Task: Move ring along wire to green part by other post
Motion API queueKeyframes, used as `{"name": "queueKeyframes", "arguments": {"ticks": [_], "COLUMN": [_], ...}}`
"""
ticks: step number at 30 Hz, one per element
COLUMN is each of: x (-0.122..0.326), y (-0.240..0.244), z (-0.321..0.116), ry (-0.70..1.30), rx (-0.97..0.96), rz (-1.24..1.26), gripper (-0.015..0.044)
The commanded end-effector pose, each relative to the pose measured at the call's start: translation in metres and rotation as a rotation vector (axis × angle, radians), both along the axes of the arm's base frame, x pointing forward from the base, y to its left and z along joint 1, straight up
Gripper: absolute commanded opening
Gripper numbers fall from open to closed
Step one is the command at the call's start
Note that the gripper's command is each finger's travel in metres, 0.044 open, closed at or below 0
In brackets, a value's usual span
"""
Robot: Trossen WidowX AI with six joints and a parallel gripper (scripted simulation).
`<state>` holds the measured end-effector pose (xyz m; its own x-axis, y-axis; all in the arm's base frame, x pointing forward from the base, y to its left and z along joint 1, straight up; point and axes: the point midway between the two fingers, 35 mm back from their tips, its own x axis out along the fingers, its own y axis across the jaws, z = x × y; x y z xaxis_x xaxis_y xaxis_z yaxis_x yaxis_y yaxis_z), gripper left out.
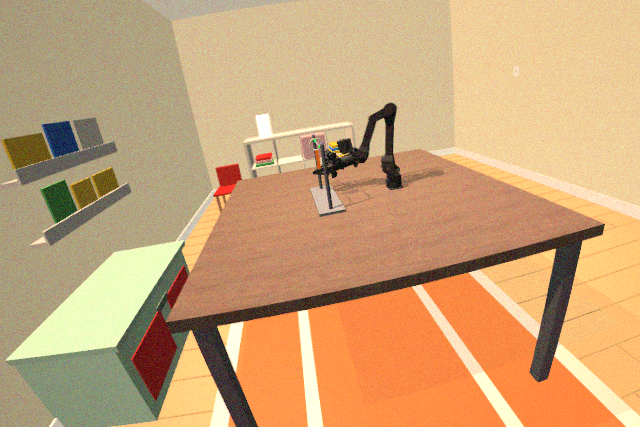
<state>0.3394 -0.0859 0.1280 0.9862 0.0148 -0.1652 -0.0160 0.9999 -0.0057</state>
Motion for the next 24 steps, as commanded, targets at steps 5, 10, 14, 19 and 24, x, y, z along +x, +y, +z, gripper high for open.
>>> {"name": "queueKeyframes", "arguments": {"ticks": [5,10,14,19,24], "x": [0.0006,0.0006,0.0006,0.0006,0.0006], "y": [-0.0012,-0.0013,-0.0013,-0.0013,-0.0013], "z": [0.0166,0.0169,0.0169,0.0169,0.0169], "ry": [-0.009,-0.009,-0.009,-0.009,-0.009], "rx": [-0.009,-0.01,-0.01,-0.01,-0.01], "rz": [0.009,0.009,0.009,0.009,0.009], "gripper": [-0.015,-0.015,-0.015,-0.015,-0.015]}}
